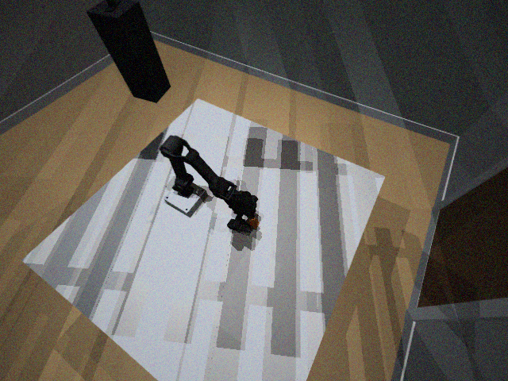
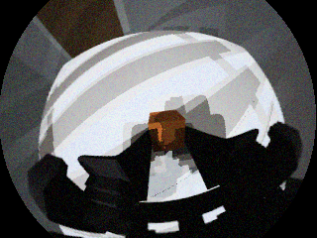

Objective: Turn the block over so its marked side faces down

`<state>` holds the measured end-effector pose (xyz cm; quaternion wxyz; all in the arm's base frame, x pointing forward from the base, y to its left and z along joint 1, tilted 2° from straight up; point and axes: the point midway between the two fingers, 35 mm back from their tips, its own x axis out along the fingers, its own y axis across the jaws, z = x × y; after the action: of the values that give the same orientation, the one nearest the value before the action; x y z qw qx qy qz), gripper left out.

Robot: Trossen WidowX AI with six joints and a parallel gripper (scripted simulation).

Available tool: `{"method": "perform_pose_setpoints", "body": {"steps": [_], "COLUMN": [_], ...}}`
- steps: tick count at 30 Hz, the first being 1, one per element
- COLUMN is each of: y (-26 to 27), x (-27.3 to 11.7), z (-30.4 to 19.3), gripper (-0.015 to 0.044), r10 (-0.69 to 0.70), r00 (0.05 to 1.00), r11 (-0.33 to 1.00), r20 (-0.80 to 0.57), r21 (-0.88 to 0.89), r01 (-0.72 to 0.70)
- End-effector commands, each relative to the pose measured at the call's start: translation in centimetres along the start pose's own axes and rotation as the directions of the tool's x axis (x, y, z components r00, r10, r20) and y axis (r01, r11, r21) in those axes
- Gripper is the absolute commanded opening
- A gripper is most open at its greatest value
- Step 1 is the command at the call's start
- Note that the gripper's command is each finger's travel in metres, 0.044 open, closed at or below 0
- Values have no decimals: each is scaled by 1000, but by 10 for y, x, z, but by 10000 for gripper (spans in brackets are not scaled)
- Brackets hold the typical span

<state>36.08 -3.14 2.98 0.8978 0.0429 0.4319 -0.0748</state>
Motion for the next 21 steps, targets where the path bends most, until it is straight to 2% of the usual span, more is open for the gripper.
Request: {"method": "perform_pose_setpoints", "body": {"steps": [1, 21], "y": [0, -1], "x": [8, 19], "z": [-4, -17], "gripper": [0, 0], "r10": [-4, -5], "r00": [999, 948], "r11": [1000, 1000], "r20": [46, 319], "r21": [0, 1], "r01": [4, 5]}}
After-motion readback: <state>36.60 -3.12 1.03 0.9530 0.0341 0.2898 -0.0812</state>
